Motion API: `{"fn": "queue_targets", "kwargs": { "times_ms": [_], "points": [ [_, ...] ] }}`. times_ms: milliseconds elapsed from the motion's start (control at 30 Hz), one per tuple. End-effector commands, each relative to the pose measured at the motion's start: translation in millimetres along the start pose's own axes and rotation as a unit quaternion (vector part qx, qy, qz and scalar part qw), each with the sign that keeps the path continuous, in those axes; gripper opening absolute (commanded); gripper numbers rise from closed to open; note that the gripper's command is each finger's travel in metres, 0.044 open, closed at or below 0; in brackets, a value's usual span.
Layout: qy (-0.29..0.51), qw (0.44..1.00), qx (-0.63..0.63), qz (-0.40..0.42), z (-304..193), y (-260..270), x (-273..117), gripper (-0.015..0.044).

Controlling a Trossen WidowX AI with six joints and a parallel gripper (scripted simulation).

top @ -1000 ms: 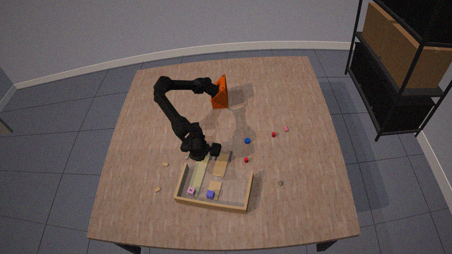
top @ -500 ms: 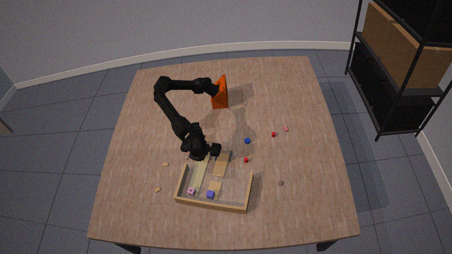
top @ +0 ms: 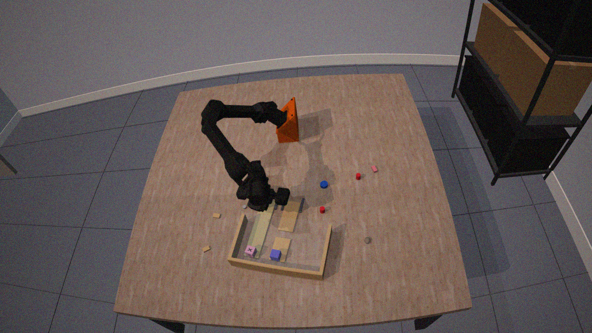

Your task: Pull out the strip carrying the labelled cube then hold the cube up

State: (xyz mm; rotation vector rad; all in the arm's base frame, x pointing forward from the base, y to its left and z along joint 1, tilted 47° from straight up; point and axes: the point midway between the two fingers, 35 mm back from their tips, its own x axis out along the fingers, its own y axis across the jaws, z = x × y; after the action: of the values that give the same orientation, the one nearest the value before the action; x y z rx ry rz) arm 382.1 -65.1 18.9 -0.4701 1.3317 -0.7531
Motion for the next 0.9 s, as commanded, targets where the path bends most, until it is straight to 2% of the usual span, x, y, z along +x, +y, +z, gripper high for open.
{"fn": "queue_targets", "kwargs": {
  "times_ms": [0,867],
  "points": [
    [0.003,1.0,0.001,-0.003,-1.8,-0.8,4.9,0.0],
    [0.004,1.0,0.001,-0.003,-41.7,-0.3,6.0,0.0]
  ]
}}
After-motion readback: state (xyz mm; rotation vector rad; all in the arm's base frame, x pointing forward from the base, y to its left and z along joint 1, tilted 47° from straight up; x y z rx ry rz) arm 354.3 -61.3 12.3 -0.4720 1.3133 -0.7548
